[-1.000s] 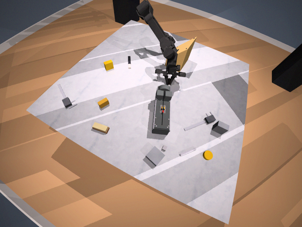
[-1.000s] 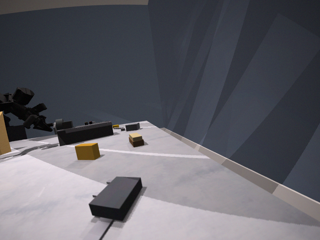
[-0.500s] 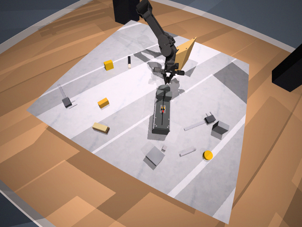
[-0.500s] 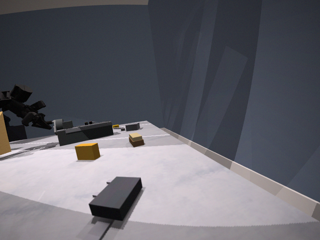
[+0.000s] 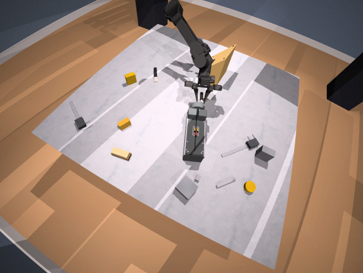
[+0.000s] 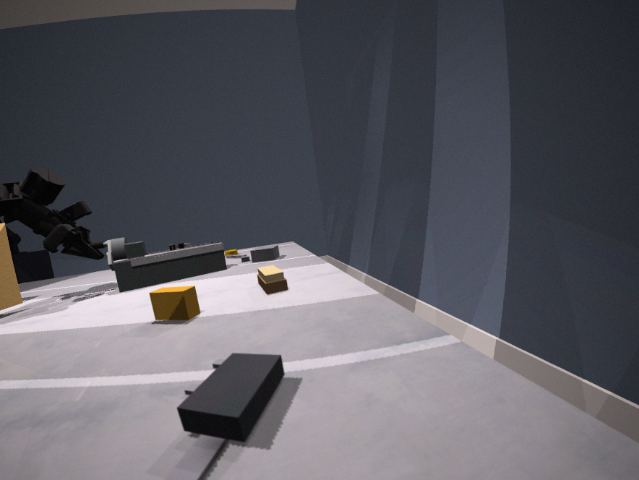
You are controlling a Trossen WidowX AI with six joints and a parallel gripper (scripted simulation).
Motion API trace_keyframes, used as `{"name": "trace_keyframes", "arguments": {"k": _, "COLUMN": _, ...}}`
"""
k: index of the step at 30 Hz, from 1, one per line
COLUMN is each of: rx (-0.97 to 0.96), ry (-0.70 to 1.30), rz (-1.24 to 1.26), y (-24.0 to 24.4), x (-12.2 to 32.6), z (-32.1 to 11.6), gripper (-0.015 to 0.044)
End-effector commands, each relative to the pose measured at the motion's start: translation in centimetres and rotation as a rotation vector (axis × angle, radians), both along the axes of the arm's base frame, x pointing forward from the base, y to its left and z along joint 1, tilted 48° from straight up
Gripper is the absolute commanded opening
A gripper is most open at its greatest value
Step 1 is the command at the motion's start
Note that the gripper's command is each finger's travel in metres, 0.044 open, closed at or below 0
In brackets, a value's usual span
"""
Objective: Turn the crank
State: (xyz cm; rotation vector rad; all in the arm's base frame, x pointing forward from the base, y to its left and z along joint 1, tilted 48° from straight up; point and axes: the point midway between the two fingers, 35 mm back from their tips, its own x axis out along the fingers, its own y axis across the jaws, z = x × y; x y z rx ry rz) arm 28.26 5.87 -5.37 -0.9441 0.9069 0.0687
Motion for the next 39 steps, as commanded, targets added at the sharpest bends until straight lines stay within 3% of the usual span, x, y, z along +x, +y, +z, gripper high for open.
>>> {"name": "trace_keyframes", "arguments": {"k": 1, "rx": -0.001, "ry": -0.001, "rz": -0.002, "y": 0.0, "x": 0.0, "z": 0.0, "gripper": 0.0263}}
{"name": "trace_keyframes", "arguments": {"k": 8, "rx": -0.001, "ry": -0.001, "rz": -0.002, "y": 0.0, "x": 0.0, "z": 0.0, "gripper": 0.0440}}
{"name": "trace_keyframes", "arguments": {"k": 39, "rx": 0.001, "ry": 0.009, "rz": -0.002, "y": 8.6, "x": 0.1, "z": 7.4, "gripper": 0.0440}}
